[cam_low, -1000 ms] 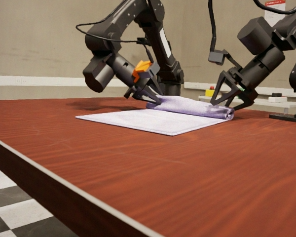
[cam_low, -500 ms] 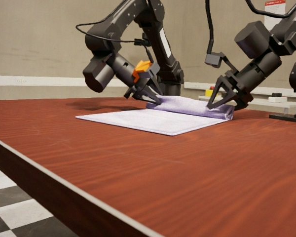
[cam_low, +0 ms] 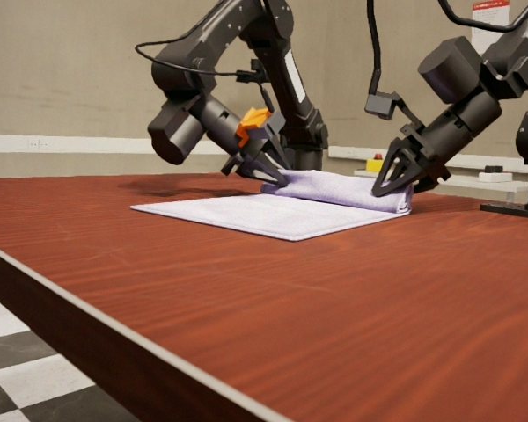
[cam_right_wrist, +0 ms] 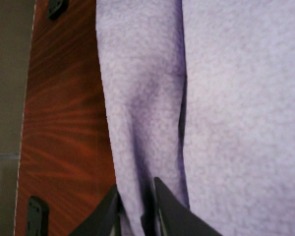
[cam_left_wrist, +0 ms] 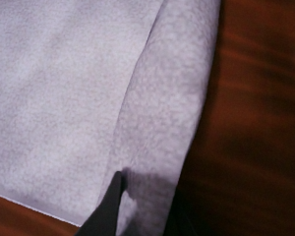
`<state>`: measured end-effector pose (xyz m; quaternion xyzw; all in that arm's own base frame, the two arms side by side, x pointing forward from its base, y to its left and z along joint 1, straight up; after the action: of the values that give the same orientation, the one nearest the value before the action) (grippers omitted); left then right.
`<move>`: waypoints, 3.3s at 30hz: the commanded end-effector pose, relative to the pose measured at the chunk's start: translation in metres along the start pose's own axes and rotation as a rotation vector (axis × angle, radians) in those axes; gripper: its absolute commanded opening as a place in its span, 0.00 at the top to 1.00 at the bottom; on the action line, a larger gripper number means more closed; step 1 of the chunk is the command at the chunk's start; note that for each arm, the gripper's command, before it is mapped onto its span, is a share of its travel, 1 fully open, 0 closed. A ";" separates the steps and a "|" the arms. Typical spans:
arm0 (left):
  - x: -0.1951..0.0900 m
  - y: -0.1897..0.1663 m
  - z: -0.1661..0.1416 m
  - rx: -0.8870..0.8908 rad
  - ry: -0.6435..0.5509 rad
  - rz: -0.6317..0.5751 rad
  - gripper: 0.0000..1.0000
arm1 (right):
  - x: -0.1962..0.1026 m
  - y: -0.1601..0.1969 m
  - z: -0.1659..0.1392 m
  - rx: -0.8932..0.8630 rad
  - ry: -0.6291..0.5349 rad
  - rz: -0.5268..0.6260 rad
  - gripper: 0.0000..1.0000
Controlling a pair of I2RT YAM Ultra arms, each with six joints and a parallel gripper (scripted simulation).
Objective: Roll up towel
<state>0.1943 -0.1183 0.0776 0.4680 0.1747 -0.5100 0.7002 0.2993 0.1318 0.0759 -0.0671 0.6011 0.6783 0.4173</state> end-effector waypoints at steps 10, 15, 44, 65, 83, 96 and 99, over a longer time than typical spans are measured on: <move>0.002 -0.003 -0.001 0.004 -0.006 -0.001 0.75 | 0.006 -0.012 -0.003 -0.004 0.042 -0.017 0.79; 0.002 -0.003 -0.001 0.004 -0.006 -0.001 0.77 | 0.006 -0.012 -0.003 -0.004 0.042 -0.017 0.79; 0.002 0.001 -0.001 -0.038 -0.014 -0.054 0.78 | -0.030 -0.003 0.002 -0.004 0.042 -0.017 0.15; 0.004 0.027 -0.007 -0.327 -0.066 -0.419 0.78 | -0.064 0.013 0.001 -0.089 -0.008 -0.145 0.12; 0.015 0.045 -0.017 -0.608 -0.117 -0.773 0.78 | -0.019 0.073 -0.015 -0.475 -0.232 -0.722 0.06; 0.019 0.049 -0.021 -0.696 -0.133 -0.884 0.78 | -0.003 0.085 -0.020 -0.581 -0.294 -0.879 0.02; 0.020 0.048 -0.022 -0.697 -0.133 -0.885 0.78 | -0.004 0.084 -0.020 -0.591 -0.290 -0.872 0.02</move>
<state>0.2511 -0.1128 0.0772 0.0599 0.4536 -0.6944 0.5553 0.2380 0.1161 0.1364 -0.3300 0.2520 0.5887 0.6936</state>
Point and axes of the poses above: on each arm, the point where the finger pads meet when closed, its own x axis out along the fingers, its own y axis across the jaws, z = x × y, the point moved 7 cm from there along -x, back along the fingers, and after that the axes turned 14 degrees about x, right-handed, at the moved point
